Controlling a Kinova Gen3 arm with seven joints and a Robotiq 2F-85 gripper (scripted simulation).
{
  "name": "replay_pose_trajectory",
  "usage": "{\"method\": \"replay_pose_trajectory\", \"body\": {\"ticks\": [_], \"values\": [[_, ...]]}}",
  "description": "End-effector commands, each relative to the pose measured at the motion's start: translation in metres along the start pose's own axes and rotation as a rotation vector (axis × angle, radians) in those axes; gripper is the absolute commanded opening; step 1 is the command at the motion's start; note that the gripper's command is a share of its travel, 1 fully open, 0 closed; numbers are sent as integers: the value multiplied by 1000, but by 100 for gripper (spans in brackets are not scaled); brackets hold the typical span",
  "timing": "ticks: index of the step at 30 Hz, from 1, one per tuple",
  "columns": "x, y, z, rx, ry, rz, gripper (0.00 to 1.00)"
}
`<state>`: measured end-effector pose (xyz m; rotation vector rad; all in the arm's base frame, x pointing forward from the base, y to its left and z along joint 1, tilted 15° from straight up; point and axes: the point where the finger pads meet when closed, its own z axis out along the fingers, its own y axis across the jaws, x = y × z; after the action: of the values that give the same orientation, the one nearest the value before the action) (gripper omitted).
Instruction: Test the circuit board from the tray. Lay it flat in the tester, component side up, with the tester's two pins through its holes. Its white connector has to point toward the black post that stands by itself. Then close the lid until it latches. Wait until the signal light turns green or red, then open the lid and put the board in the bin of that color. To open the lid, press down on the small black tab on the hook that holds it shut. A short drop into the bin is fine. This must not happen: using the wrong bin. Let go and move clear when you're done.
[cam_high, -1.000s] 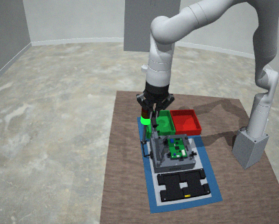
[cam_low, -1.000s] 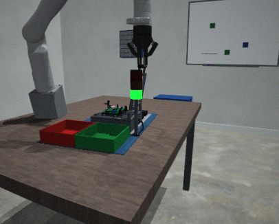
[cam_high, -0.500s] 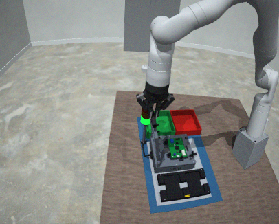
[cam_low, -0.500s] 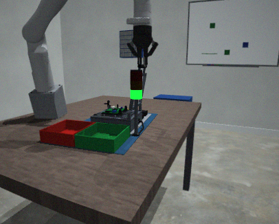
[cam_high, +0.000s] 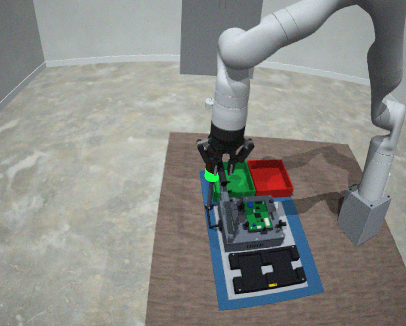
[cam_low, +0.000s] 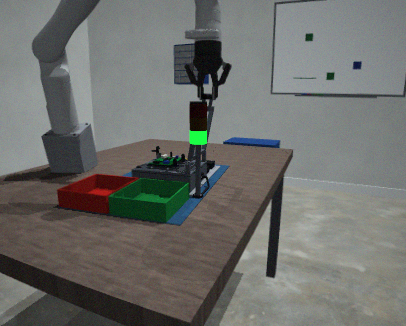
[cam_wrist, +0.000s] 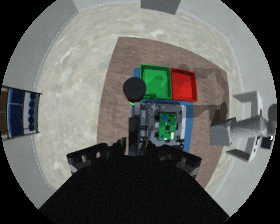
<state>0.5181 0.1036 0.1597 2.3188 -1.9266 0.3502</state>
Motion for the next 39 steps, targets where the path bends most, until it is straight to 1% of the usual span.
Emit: {"method": "replay_pose_trajectory", "body": {"ticks": [1,29,33,38,39], "values": [[1,0,1,-2,2,0,50],[1,0,1,-2,2,0,50],[1,0,-5,-2,2,0,50],[0,0,-22,-2,2,0,50],[0,0,-22,-2,2,0,50]]}}
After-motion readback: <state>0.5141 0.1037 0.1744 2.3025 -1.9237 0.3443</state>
